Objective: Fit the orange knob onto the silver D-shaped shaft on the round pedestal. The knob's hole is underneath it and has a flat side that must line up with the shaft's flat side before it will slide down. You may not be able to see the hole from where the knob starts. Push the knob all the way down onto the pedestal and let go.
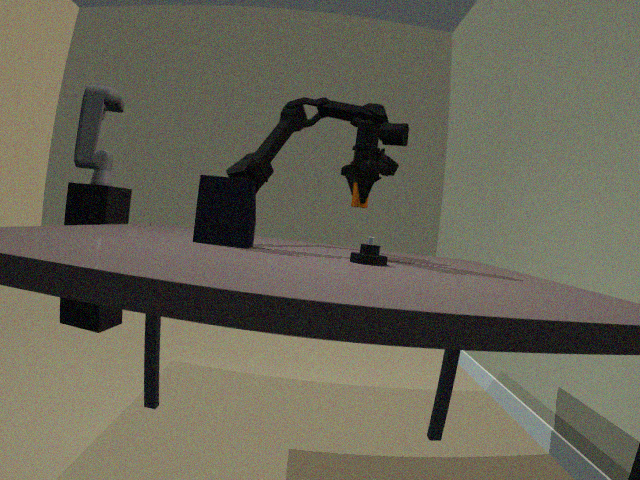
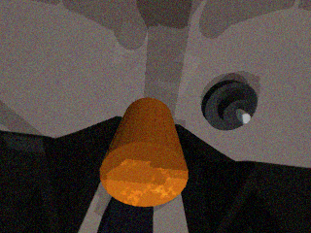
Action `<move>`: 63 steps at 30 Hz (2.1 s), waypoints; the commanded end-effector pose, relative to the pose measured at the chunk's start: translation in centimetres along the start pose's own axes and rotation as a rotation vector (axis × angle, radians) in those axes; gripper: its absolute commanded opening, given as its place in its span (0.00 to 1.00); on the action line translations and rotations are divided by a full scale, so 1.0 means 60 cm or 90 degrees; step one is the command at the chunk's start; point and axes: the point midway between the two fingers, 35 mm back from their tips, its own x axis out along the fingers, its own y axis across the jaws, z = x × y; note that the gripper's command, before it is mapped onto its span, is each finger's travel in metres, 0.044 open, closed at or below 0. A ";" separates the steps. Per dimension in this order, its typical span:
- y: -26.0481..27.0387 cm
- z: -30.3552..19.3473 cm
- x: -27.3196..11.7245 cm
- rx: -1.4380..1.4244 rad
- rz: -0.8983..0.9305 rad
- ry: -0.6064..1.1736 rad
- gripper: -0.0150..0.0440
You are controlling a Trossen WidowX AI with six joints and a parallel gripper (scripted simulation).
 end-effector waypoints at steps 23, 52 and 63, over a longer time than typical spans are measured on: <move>-0.129 -0.002 0.032 -0.008 -0.009 -0.007 0.25; -0.219 -0.021 0.068 0.089 -0.009 -0.008 0.25; -0.225 -0.016 0.068 0.301 -0.008 -0.010 0.25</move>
